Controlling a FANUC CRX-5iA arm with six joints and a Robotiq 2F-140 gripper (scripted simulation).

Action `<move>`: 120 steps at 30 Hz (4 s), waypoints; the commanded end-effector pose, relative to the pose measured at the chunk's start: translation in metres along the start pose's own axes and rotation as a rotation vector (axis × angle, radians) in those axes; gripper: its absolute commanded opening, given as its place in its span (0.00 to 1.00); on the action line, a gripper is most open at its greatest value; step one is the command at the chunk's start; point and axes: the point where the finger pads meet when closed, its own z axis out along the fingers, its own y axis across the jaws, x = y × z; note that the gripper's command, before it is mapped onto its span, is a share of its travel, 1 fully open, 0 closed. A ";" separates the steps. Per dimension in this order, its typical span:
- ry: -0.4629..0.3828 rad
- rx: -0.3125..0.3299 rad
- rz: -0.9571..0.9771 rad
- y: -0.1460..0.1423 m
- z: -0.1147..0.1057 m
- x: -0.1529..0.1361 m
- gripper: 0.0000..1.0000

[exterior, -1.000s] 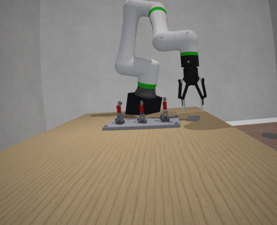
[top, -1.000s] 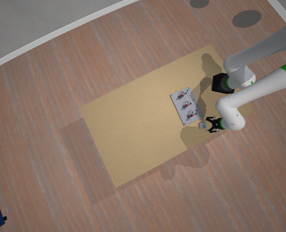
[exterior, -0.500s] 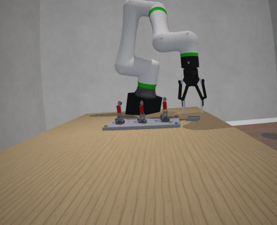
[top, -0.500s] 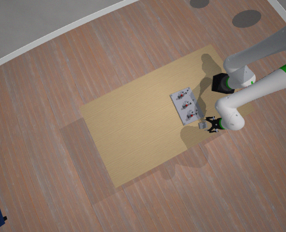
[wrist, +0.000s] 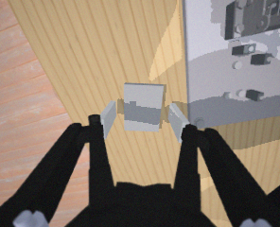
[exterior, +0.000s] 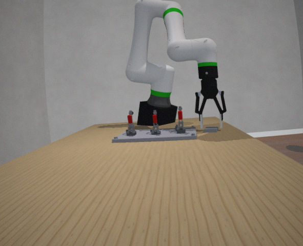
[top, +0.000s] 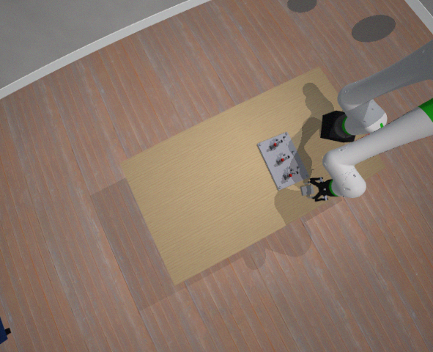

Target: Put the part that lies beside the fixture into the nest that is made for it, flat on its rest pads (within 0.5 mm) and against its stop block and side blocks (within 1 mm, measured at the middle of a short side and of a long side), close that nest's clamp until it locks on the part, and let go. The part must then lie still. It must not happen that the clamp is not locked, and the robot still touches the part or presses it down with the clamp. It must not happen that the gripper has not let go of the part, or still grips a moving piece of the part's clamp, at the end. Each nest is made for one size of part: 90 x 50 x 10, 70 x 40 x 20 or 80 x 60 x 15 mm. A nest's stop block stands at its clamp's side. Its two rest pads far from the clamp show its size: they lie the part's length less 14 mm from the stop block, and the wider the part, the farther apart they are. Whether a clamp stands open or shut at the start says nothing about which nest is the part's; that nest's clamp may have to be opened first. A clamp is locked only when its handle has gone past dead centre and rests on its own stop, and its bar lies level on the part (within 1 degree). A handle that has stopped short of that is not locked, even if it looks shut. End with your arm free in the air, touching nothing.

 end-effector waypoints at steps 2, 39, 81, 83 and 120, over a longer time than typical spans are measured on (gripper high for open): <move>0.000 0.000 0.000 0.000 0.003 0.000 0.58; 0.000 0.000 0.000 0.000 0.004 0.000 0.00; 0.000 0.000 0.000 0.000 -0.016 0.000 0.00; 0.000 0.000 0.000 0.000 -0.023 0.000 0.00; 0.000 0.000 0.000 0.000 -0.116 0.000 0.00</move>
